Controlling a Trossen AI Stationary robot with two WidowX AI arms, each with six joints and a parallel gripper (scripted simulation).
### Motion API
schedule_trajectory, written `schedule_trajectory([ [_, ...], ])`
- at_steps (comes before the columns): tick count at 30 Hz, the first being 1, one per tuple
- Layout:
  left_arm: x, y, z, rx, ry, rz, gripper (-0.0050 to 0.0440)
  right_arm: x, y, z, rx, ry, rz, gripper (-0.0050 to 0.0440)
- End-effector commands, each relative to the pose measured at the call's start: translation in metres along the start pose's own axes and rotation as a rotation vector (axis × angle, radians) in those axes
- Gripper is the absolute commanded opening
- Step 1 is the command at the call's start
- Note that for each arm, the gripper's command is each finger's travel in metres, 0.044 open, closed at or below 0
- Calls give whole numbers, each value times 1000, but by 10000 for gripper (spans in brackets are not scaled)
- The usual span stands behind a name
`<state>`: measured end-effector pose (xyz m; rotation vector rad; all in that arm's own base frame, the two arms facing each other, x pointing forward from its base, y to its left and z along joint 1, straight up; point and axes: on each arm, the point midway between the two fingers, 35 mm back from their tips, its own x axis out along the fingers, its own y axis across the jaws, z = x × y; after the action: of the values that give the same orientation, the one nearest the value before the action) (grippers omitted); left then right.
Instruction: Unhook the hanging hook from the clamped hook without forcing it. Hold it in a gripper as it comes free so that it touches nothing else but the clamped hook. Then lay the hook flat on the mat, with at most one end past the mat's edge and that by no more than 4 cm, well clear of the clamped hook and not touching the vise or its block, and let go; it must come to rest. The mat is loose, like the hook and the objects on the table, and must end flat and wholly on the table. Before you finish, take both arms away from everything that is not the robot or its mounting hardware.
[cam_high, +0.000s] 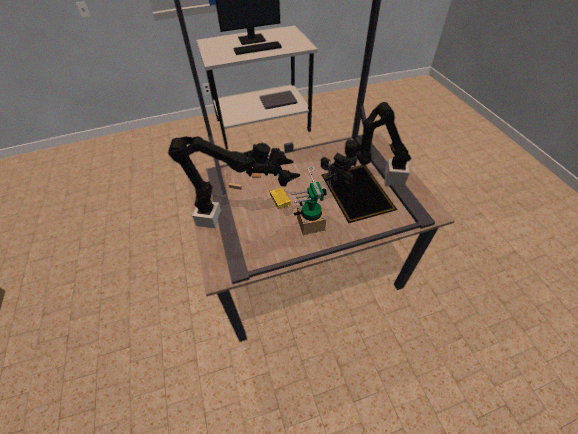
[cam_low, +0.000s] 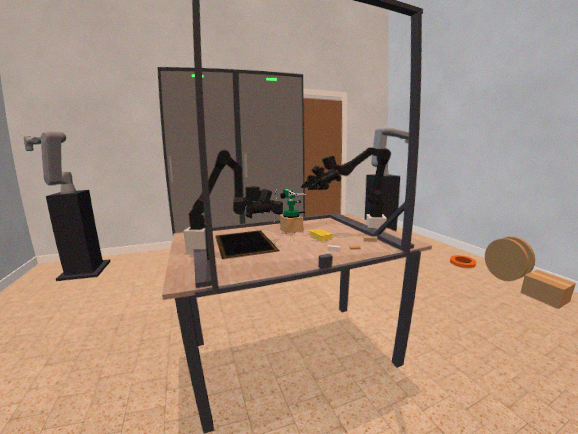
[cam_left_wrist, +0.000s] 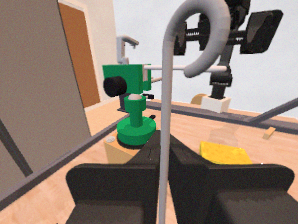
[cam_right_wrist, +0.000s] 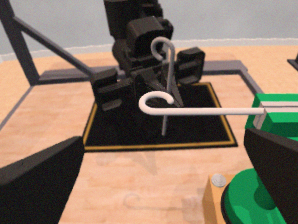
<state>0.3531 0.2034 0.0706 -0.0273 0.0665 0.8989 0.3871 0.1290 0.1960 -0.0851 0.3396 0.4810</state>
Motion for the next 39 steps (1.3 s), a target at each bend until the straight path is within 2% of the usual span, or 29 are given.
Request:
schedule_trajectory([
  [1,-6,-7,5,-34,5,-7,0,-3,0,10,-3,-26,0,440],
  [22,-43,-30,-23,-81,151,-26,0,-3,0,10,-3,-26,0,440],
  [39,-75,-40,-42,-94,244,-25,0,-3,0,10,-3,-26,0,440],
])
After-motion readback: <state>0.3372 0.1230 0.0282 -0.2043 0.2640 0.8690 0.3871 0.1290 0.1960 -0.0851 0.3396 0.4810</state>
